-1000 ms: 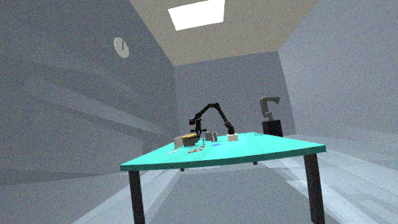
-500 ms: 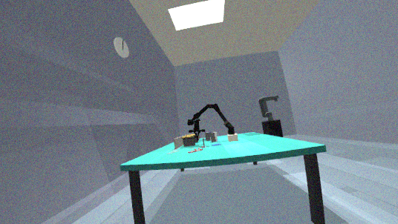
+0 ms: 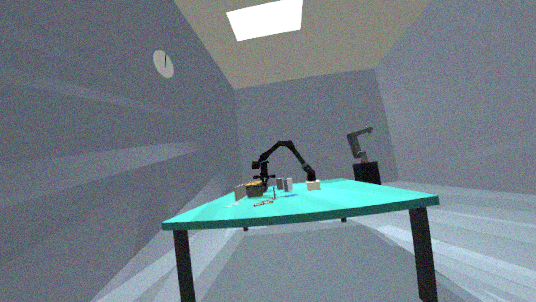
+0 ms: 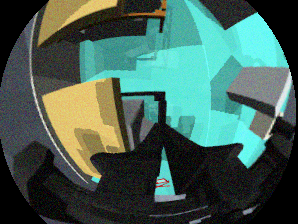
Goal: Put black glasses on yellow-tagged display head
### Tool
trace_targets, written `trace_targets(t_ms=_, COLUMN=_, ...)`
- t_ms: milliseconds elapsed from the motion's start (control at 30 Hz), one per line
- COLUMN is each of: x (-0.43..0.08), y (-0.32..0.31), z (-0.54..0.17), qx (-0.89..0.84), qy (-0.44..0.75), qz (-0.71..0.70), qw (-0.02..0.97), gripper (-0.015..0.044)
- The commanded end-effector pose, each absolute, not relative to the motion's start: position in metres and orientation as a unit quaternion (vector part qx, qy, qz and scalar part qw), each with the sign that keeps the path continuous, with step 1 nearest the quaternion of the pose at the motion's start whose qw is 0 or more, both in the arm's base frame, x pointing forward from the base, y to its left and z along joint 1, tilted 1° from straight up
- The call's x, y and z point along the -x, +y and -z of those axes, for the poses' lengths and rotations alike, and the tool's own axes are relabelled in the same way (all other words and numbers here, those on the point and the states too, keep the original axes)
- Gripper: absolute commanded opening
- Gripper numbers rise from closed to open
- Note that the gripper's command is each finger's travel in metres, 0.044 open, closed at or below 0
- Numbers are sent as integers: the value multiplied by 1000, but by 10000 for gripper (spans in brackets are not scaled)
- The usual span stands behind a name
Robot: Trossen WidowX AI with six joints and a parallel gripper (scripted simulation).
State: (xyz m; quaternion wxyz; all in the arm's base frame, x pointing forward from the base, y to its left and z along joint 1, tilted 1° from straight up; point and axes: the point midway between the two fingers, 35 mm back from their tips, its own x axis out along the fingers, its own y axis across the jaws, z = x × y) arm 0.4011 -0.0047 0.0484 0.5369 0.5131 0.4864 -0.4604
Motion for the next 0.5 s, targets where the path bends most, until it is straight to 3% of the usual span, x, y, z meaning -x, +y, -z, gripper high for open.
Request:
trace_targets(t_ms=0, x=-402, y=-5, z=-47, qx=-513, qy=485, qz=462, qw=536, gripper=0)
trace_targets(t_ms=467, x=-402, y=-5, z=-45, qx=-513, qy=485, qz=462, qw=536, gripper=0)
